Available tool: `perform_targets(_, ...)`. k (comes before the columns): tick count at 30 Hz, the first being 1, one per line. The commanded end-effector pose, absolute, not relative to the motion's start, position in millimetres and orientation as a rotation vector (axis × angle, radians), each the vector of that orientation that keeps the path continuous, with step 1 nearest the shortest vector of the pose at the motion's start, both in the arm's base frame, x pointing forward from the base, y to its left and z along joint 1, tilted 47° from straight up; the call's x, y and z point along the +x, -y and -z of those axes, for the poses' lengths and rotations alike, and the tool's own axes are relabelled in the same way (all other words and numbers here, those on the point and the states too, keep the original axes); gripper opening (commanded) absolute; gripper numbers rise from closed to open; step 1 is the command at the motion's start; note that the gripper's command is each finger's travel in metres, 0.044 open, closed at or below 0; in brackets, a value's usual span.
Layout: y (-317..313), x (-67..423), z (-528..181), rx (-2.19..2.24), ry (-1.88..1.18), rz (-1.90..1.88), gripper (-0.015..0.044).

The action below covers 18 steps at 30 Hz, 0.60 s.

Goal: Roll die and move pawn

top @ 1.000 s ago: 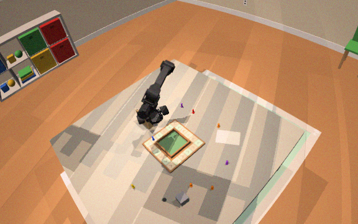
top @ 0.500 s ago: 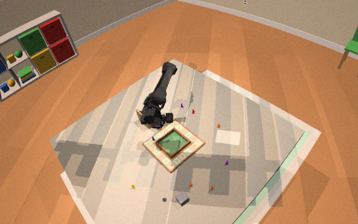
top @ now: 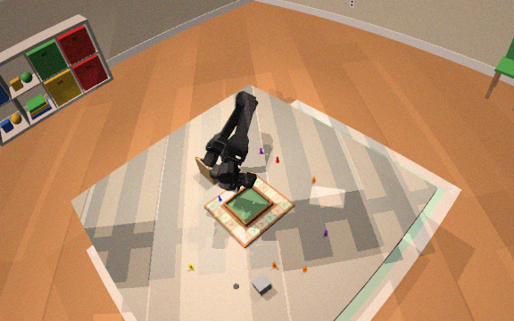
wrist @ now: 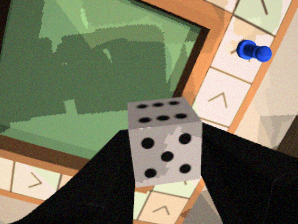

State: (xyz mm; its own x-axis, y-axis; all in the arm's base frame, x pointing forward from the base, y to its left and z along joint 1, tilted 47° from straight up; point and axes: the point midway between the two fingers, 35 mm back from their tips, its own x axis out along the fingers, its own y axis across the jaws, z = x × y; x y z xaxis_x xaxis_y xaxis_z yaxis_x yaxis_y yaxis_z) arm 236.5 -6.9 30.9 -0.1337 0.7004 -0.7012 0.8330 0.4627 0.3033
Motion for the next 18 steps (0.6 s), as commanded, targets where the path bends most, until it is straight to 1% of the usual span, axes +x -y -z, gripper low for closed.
perform_targets(1,0,247,-31,1.36,-1.889,0.295,0.0)
perform_targets(13,-23,272,-29,1.565,-1.913,0.593,0.0)
perform_targets(18,-25,273,-29,1.577,-1.914,0.61,0.0)
